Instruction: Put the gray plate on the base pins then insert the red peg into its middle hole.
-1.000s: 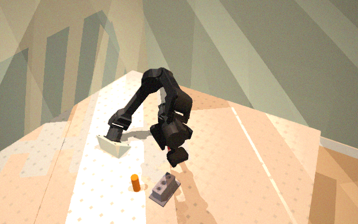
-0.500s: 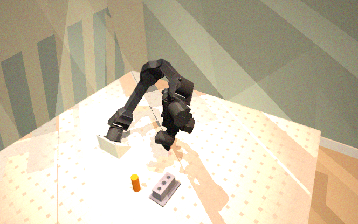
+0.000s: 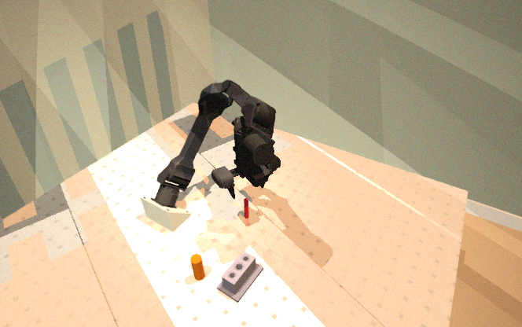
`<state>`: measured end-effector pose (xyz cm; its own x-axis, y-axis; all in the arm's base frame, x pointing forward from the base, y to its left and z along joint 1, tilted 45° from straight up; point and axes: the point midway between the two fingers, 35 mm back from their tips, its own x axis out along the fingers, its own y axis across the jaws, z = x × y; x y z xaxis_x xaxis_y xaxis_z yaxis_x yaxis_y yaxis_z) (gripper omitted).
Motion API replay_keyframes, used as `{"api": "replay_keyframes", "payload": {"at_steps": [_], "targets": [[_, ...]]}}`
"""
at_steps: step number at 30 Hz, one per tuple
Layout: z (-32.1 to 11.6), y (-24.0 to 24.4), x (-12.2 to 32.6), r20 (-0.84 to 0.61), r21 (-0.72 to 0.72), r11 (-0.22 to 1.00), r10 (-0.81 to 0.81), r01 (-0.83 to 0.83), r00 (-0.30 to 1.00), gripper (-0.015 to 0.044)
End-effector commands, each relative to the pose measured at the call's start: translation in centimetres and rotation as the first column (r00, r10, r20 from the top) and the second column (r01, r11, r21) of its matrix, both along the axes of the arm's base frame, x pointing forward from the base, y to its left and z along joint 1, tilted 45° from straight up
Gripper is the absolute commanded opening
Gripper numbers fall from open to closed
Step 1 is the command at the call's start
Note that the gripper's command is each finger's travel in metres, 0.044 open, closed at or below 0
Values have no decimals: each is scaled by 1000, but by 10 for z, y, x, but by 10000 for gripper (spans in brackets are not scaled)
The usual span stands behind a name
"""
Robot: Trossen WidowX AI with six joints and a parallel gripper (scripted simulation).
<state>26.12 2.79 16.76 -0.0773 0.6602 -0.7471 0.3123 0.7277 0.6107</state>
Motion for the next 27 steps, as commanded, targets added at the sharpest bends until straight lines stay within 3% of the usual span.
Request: {"api": "replay_keyframes", "payload": {"at_steps": [1, 14, 19, 27], "targets": [[16, 24, -38, -302, -81, 933, -360, 352, 883, 440], [16, 24, -38, -302, -81, 933, -360, 352, 883, 440], [-7, 43, -36, -415, -101, 923, -378, 371, 828, 440], [-16, 53, -39, -415, -101, 923, -378, 371, 828, 440]]}}
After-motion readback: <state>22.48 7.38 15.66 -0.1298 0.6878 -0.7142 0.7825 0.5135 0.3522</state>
